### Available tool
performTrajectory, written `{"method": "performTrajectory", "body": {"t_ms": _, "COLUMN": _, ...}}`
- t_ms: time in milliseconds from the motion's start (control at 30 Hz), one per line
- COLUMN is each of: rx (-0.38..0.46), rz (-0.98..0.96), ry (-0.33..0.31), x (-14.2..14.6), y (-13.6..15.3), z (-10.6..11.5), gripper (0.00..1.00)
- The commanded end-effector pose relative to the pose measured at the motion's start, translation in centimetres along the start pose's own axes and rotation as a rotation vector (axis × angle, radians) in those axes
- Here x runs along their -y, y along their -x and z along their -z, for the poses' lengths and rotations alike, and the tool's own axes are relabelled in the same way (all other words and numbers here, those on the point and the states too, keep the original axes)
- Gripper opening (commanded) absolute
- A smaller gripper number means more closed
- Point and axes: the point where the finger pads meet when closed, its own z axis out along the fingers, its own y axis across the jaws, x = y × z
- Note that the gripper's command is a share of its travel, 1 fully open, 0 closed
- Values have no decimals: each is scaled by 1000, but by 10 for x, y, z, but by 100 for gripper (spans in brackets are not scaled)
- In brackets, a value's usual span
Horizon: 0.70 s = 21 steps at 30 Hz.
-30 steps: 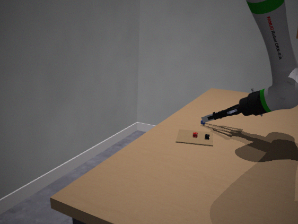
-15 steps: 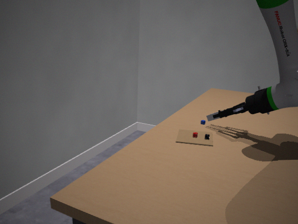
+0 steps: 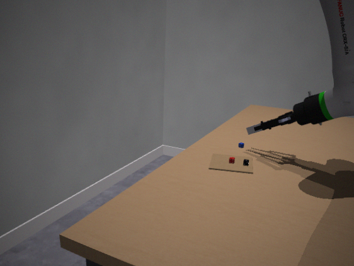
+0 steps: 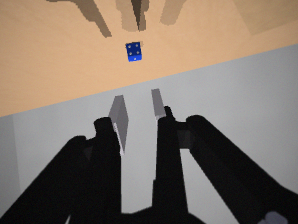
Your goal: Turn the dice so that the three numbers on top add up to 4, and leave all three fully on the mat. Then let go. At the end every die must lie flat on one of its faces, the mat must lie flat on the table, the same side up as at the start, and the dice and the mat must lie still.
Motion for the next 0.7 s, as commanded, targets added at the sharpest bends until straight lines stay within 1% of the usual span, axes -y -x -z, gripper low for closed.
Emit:
{"method": "performTrajectory", "body": {"t_ms": 0, "rx": -4, "rz": -2, "ry": 2, "x": 0, "y": 13, "z": 7, "gripper": 19}}
{"method": "performTrajectory", "body": {"t_ms": 167, "rx": -4, "rz": -2, "ry": 2, "x": 0, "y": 20, "z": 11, "gripper": 19}}
{"method": "performTrajectory", "body": {"t_ms": 467, "rx": -25, "rz": -3, "ry": 7, "x": -1, "y": 20, "z": 10, "gripper": 19}}
{"method": "performTrajectory", "body": {"t_ms": 567, "rx": -76, "rz": -5, "ry": 11, "x": -2, "y": 21, "z": 8, "gripper": 19}}
{"method": "performTrajectory", "body": {"t_ms": 667, "rx": -151, "rz": 0, "ry": 0, "x": 1, "y": 28, "z": 5, "gripper": 19}}
